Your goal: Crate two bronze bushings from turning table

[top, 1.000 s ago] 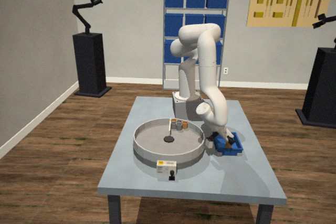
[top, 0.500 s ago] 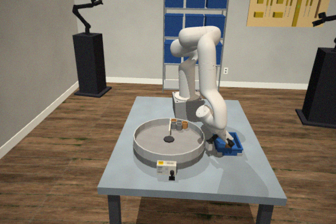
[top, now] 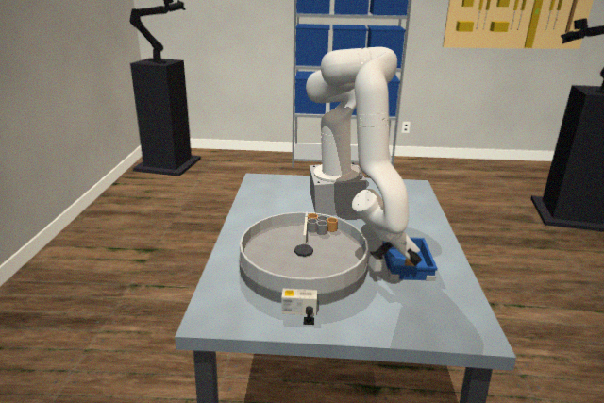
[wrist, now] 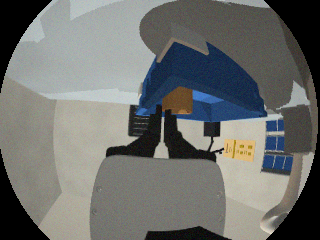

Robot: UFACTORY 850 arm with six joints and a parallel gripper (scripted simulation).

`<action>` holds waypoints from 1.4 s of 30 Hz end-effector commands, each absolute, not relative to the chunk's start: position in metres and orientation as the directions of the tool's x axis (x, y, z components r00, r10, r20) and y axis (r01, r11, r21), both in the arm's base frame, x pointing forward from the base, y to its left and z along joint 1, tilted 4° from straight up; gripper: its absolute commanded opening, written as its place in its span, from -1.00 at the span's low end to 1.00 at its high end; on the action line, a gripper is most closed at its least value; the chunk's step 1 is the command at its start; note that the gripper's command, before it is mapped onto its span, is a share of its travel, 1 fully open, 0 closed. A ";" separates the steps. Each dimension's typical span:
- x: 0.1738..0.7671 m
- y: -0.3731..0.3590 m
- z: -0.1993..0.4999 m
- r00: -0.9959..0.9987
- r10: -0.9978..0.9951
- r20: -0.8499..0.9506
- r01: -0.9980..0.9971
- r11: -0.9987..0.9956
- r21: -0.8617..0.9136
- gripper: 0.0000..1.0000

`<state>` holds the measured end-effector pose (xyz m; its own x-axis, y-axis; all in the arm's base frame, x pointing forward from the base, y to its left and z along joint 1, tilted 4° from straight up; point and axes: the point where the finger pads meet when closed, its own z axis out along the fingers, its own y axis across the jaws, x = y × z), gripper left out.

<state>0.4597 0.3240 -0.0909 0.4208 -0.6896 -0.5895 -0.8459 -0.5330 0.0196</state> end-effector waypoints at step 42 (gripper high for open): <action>0.461 0.324 -0.096 0.422 -0.689 -0.589 -0.846 -0.533 0.018 -1.00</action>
